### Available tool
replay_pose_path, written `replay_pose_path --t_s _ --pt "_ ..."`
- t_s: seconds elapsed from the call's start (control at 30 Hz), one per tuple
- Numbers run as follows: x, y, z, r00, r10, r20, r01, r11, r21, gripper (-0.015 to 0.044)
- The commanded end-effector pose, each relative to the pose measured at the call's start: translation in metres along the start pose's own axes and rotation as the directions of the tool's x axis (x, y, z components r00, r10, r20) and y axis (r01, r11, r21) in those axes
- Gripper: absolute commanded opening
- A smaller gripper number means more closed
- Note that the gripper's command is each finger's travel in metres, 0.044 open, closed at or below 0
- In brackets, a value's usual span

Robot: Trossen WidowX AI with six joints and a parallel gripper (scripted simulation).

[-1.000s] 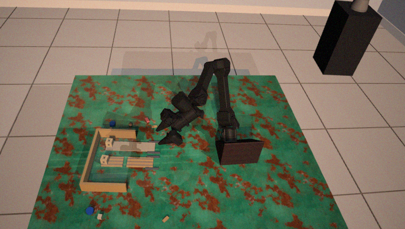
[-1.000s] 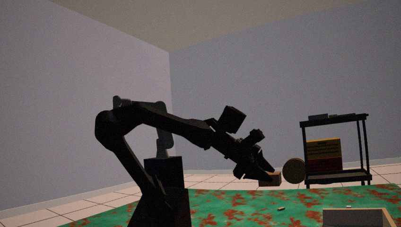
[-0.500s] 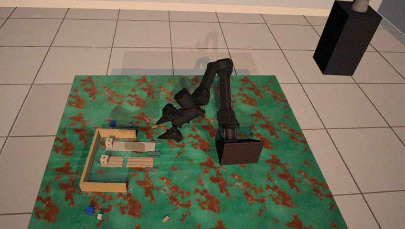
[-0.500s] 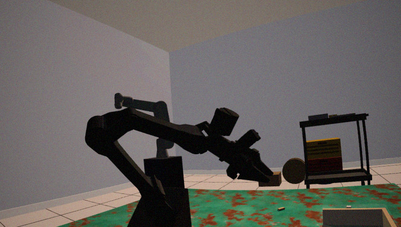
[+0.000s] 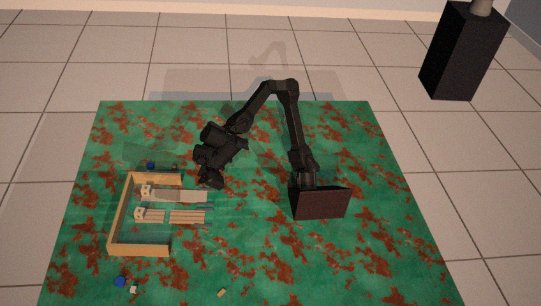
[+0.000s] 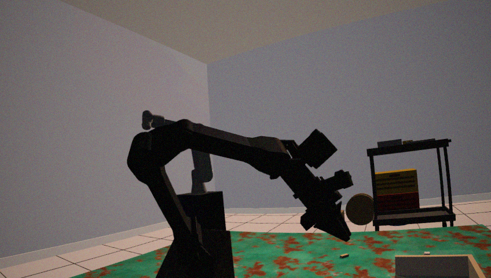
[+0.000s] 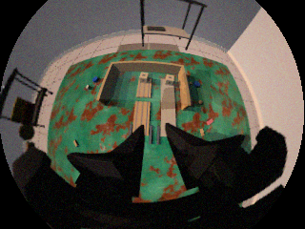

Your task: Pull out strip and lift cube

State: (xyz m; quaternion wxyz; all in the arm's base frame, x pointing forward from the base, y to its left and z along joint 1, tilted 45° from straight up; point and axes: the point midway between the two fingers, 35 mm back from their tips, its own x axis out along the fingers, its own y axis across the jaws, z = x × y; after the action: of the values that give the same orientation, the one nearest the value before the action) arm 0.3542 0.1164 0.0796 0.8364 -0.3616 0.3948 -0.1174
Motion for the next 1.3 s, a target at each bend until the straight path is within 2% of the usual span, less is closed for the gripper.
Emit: replay_pose_path --t_s 0.0,0.07,0.2,0.3,0.67,1.27 --pt "0.036 -0.019 -0.006 0.971 -0.004 -0.24 0.013 0.999 0.035 0.0032" --pt "0.048 -0.03 -0.01 0.942 -0.006 -0.336 0.025 0.998 0.052 0.0" --pt "0.069 -0.055 -0.023 0.854 -0.007 -0.521 0.062 0.994 0.088 0.0" --pt "0.075 -0.057 -0.027 0.814 -0.006 -0.581 0.077 0.992 0.099 0.0" --pt "0.076 -0.06 -0.029 0.811 -0.006 -0.585 0.078 0.992 0.099 0.0" --pt "0.101 -0.06 -0.044 0.812 -0.005 -0.584 0.078 0.992 0.1 0.0"
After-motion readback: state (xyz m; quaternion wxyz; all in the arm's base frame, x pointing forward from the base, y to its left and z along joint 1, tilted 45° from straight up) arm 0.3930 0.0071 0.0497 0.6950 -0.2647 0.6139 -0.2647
